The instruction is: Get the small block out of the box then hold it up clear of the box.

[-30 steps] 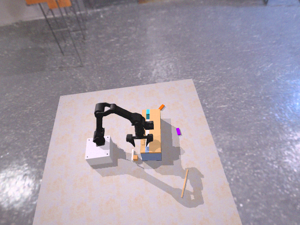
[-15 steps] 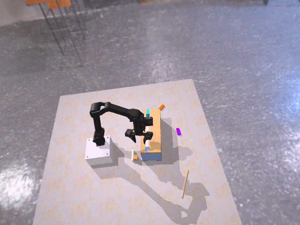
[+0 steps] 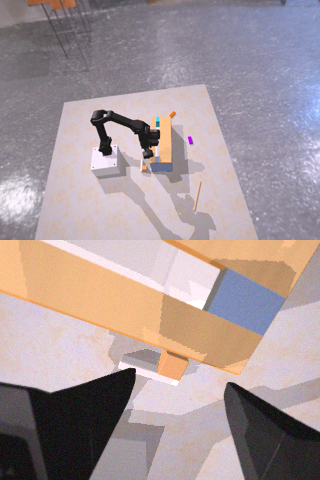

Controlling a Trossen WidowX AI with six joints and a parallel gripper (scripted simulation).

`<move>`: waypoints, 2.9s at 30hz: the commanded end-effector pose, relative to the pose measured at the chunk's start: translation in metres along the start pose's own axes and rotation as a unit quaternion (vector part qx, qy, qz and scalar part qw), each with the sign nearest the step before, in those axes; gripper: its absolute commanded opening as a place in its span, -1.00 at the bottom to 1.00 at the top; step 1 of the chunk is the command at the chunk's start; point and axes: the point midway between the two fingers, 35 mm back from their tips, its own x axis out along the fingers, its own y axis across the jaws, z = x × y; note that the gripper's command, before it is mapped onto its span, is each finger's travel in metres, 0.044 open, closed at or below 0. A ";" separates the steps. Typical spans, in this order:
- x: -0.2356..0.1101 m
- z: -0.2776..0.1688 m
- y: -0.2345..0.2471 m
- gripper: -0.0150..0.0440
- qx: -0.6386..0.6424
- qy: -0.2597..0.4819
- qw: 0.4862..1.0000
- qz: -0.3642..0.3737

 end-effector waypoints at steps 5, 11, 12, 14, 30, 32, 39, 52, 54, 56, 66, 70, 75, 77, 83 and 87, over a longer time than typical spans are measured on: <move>-0.004 -0.016 -0.013 0.47 0.576 -0.040 0.814 0.069; -0.004 -0.022 -0.017 0.47 0.727 -0.037 0.678 0.098; -0.004 -0.022 -0.018 0.47 0.749 -0.036 0.653 0.103; -0.005 -0.024 -0.019 0.47 0.791 -0.032 0.601 0.112; -0.007 -0.038 -0.029 0.47 0.978 0.028 0.108 0.174; -0.007 -0.039 -0.030 0.47 0.982 0.038 0.043 0.178; -0.008 -0.044 -0.033 0.47 0.967 0.075 -0.157 0.186; -0.008 -0.044 -0.033 0.47 0.967 0.076 -0.159 0.186; -0.008 -0.044 -0.033 0.47 0.967 0.076 -0.159 0.186; -0.006 -0.043 -0.032 0.47 0.967 0.076 -0.159 0.186; 0.084 -0.048 -0.011 0.47 0.967 0.076 -0.159 0.186; 0.084 -0.047 -0.011 0.47 0.967 0.076 -0.159 0.186; 0.091 -0.046 -0.011 0.47 0.967 0.076 -0.159 0.186; 0.095 -0.046 -0.010 0.47 0.967 0.076 -0.159 0.186; 0.104 -0.045 -0.009 0.47 0.967 0.076 -0.159 0.186; 0.111 -0.045 -0.008 0.47 0.967 0.076 -0.159 0.186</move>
